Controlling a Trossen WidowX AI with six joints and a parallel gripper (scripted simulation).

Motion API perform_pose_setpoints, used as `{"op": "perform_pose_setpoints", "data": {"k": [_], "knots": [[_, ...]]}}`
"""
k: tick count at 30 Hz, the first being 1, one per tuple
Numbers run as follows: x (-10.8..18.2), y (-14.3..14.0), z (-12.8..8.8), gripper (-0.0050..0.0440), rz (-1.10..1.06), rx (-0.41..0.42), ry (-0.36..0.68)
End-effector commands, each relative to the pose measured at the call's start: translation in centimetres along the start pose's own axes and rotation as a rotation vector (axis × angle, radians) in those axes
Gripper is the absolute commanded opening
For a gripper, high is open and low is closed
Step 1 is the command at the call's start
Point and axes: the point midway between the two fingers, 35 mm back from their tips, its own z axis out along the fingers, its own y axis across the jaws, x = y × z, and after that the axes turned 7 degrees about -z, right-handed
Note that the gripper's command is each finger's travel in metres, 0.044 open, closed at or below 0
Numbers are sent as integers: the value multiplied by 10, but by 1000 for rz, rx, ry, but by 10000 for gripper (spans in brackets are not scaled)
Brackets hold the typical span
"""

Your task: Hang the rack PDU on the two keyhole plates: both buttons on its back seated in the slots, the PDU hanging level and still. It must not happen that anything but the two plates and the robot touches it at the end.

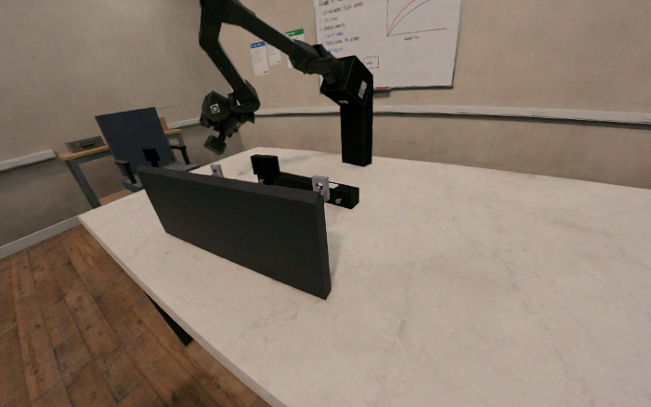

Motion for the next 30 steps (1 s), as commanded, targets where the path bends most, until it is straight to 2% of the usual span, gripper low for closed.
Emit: {"op": "perform_pose_setpoints", "data": {"k": [1, 7, 9, 10, 11, 16, 24, 26, 27, 28, 30], "knots": [[-10, 28, -22, 440, -131, -61, 44], [-10, 61, -55, 440, -332, -175, 87], [-10, 61, -55, 440, -332, -175, 87], [-4, 65, -61, 440, -380, -194, 118], [-8, 76, -75, 440, -448, -244, 102], [-8, 96, -105, 440, -615, -347, 107], [0, 115, -157, 440, -890, -522, 91], [0, 115, -157, 440, -890, -522, 91], [6, 115, -164, 440, -944, -551, 111], [5, 119, -179, 440, -1010, -601, 72], [8, 121, -193, 440, -1083, -649, 56]]}}
